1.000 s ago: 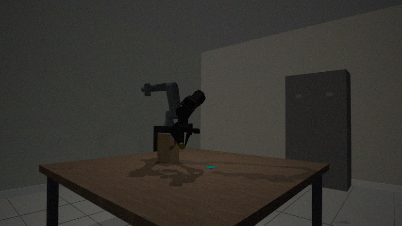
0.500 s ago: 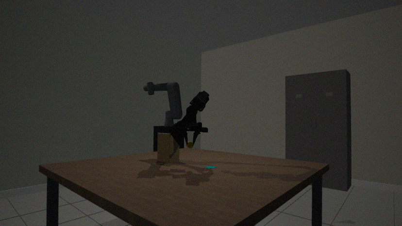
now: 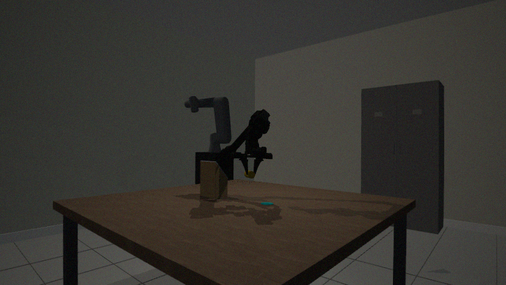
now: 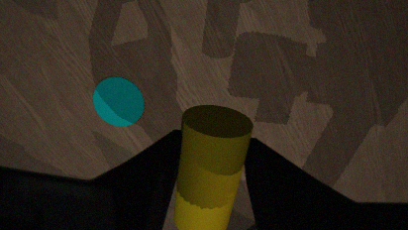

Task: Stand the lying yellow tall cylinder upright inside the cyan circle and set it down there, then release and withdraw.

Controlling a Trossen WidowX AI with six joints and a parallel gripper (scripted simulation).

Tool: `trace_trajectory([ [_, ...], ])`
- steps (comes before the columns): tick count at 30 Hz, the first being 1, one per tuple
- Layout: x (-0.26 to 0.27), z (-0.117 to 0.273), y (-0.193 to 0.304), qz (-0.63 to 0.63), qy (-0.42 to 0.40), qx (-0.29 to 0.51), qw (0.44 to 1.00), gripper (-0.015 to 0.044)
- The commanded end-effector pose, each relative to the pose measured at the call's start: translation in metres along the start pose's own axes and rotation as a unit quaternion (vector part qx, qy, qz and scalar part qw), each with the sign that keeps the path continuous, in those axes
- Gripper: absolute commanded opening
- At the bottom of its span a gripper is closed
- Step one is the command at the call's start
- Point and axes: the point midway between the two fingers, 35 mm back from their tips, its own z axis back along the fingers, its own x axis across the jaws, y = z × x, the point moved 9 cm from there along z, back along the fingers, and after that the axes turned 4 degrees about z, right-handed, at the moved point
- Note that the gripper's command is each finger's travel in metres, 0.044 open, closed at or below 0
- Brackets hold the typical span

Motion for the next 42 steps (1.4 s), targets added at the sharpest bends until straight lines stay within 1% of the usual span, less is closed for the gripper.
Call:
trace_trajectory([
  [1,0.012,0.002,0.004,0.007,-0.003,-0.001,1.0,0.0105],
  [28,0.092,0.003,0.033,0.081,-0.015,0.006,0.997,0.0105],
  [42,0.092,-0.007,0.035,0.091,0.013,-0.007,0.996,0.0105],
])
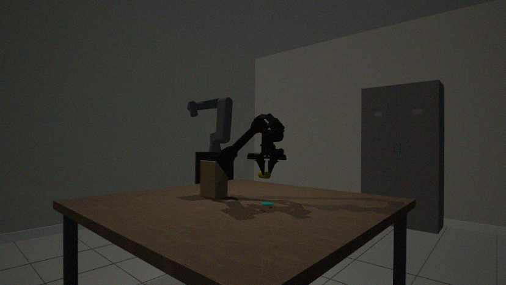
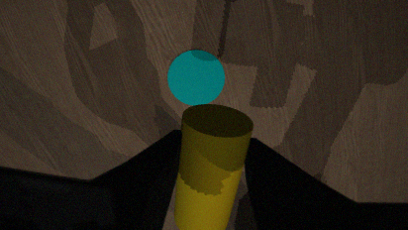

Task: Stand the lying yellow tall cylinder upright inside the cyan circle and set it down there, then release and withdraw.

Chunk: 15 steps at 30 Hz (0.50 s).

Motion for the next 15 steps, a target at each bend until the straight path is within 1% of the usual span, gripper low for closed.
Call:
trace_trajectory([
  [1,0.0,-0.002,0.002,0.001,0.012,-0.005,1.0,0.0105],
  [15,-0.002,-0.015,0.003,0.011,0.048,-0.024,0.998,0.0105],
])
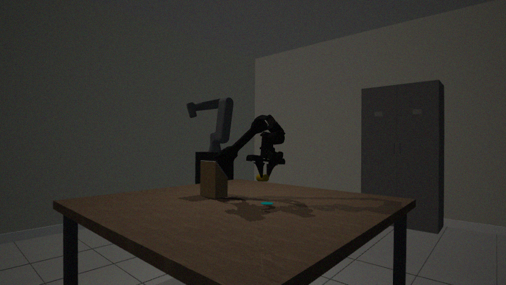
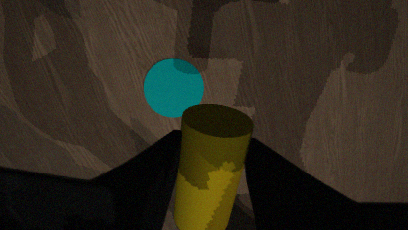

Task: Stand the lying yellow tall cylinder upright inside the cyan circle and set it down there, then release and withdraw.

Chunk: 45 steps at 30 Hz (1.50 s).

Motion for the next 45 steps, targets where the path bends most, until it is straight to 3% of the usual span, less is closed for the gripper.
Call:
trace_trajectory([
  [1,0.0,-0.002,0.002,0.001,0.011,-0.006,1.0,0.0105],
  [45,0.0,-0.037,0.01,0.023,0.108,-0.094,0.989,0.0105],
])
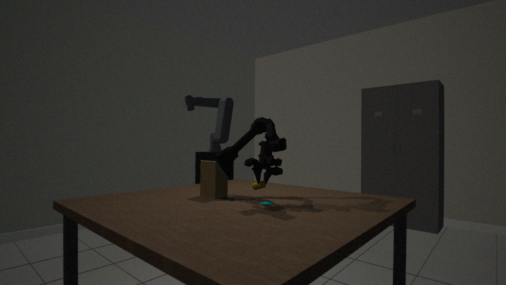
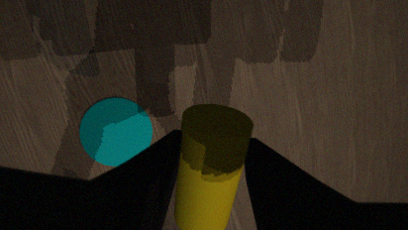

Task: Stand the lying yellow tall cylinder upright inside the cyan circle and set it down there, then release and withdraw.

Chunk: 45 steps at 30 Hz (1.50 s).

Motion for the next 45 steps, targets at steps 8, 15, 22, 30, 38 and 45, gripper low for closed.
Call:
trace_trajectory([
  [8,0.002,-0.005,0.004,0.001,0.022,-0.027,0.999,0.0105],
  [15,0.003,-0.009,0.007,0.002,0.033,-0.045,0.998,0.0105],
  [22,0.005,-0.012,0.009,0.003,0.044,-0.064,0.997,0.0105],
  [30,0.007,-0.016,0.012,0.003,0.055,-0.087,0.995,0.0105],
  [38,0.008,-0.019,0.016,0.002,0.065,-0.11,0.992,0.0105],
  [45,0.01,-0.021,0.018,0.001,0.072,-0.131,0.989,0.0105],
])
